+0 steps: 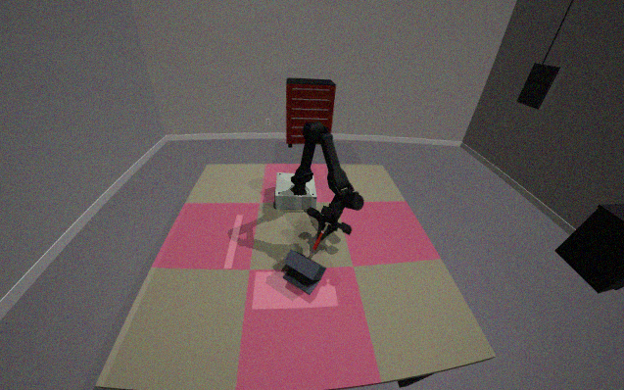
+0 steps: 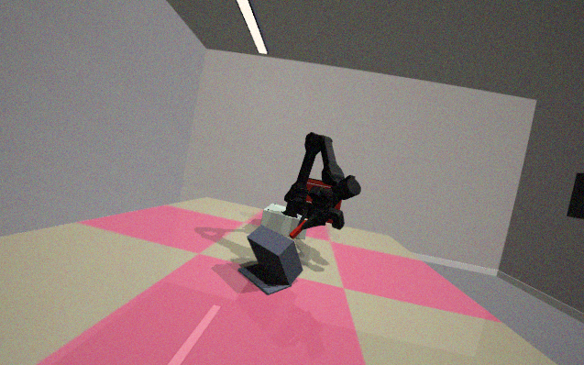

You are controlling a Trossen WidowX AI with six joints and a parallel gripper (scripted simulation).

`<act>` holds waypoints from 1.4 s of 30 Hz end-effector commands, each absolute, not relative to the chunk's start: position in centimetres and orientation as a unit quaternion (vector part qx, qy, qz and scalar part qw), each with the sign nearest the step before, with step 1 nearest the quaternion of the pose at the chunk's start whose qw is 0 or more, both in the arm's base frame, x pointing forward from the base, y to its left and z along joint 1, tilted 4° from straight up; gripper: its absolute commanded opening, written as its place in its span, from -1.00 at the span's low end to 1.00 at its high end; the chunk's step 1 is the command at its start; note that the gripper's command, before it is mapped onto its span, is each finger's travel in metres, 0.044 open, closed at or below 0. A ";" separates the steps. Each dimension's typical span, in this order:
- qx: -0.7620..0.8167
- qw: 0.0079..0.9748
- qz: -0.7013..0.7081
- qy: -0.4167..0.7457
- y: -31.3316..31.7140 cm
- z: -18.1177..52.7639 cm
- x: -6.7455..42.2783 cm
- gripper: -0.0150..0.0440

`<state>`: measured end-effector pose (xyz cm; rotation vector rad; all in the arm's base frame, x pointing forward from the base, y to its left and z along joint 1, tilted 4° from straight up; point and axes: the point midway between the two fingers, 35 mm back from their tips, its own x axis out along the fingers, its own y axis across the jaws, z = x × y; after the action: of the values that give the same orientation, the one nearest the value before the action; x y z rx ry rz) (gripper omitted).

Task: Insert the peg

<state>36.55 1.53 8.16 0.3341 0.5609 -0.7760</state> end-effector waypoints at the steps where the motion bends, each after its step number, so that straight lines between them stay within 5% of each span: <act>1: 0.158 0.875 -0.370 0.270 1.3 7.6 36.7 -0.49; 42: 0.162 0.878 -0.371 0.258 -0.2 6.2 38.3 -0.49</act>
<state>38.35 -0.20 6.21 0.3364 0.5370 -0.7710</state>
